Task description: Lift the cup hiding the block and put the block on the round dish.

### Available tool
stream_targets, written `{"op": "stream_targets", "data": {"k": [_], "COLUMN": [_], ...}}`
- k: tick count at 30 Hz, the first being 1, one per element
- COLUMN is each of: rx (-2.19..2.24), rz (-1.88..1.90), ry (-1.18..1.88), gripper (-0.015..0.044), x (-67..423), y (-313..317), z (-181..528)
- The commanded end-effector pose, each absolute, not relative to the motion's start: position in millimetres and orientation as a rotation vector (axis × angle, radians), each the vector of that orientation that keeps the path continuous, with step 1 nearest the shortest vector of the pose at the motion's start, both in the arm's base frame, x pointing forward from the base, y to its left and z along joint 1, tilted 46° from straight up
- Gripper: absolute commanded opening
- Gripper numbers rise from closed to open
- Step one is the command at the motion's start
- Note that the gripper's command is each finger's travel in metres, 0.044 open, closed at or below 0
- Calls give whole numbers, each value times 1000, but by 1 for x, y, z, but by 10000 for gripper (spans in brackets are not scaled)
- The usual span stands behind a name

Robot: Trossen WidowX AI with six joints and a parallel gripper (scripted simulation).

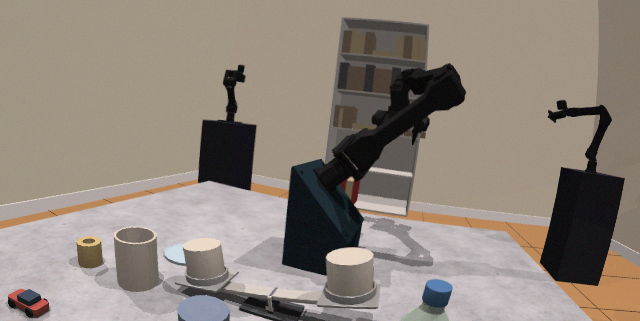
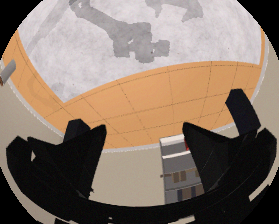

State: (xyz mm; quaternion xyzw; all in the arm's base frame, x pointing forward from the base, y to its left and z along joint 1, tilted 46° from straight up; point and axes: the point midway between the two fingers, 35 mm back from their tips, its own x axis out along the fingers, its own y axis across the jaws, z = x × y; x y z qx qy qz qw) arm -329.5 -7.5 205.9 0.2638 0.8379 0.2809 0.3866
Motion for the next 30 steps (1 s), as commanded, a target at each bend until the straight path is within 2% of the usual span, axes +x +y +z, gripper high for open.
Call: {"op": "stream_targets", "data": {"k": [1,2,14,30], "rx": [666,649,262,-82], "rz": [712,701,431,172], "ry": [2135,2142,2188,1987], "gripper": [426,440,440,440], "x": [-329,-329,-295,-199], "y": [-9,-13,-107,-193], "z": [205,203,145,87]}}
